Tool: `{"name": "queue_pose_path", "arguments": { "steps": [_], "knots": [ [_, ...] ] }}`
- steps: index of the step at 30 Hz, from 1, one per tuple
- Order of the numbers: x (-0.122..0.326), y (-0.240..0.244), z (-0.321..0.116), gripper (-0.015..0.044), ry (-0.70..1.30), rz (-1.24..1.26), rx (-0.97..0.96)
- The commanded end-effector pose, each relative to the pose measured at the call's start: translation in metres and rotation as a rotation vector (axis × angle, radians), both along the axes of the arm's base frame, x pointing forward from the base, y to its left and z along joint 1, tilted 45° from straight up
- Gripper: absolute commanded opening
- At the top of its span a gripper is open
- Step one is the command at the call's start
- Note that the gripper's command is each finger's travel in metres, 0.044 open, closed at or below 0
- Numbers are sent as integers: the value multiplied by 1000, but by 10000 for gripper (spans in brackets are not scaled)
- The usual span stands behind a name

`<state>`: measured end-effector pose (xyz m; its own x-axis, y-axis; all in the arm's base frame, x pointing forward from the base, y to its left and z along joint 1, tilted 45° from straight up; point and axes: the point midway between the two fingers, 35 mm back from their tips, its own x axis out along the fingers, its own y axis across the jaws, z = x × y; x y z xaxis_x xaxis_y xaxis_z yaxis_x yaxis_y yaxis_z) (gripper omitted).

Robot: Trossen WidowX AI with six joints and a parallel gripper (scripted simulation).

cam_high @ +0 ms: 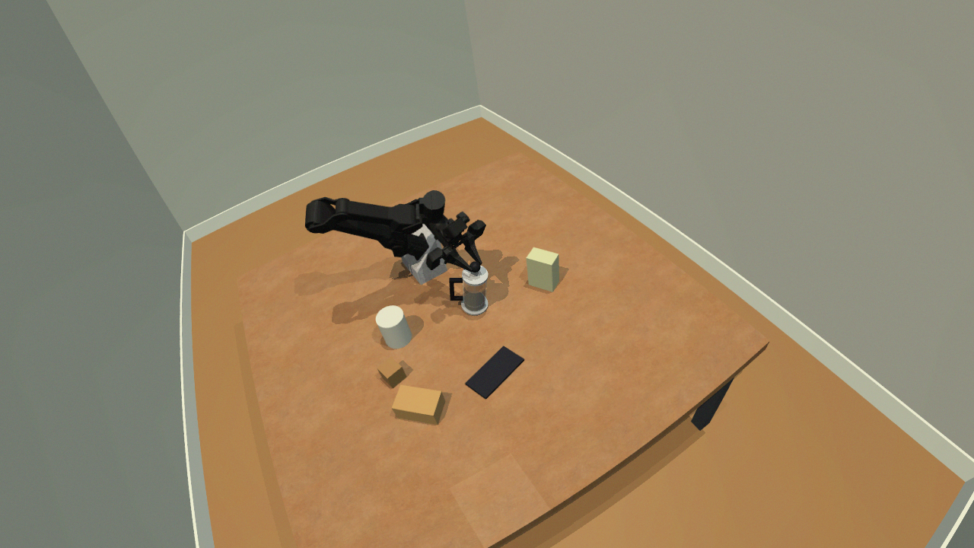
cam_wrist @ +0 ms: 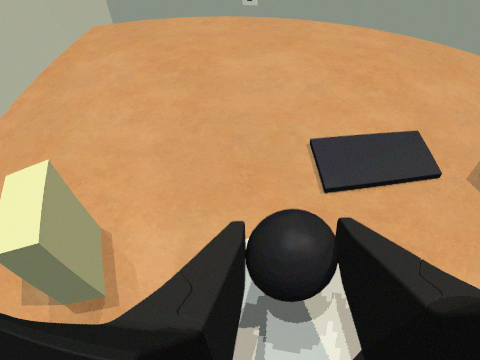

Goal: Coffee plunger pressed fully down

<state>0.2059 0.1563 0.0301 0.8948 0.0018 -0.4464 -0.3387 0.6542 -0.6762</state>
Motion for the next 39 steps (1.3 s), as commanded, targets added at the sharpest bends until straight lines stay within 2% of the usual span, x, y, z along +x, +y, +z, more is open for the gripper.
{"name": "queue_pose_path", "arguments": {
  "steps": [1, 12, 24, 32, 39],
  "knots": [
    [1, -3, -4, 117, 8, -5, -20],
    [0, 0, 0, 117, -1, 1, 0],
    [0, 0, 0, 432, -1, 1, 0],
    [-8, 13, 9, 440, 16, -4, 1],
    [-38, 34, 58, 440, 15, -7, -19]
  ]
}}
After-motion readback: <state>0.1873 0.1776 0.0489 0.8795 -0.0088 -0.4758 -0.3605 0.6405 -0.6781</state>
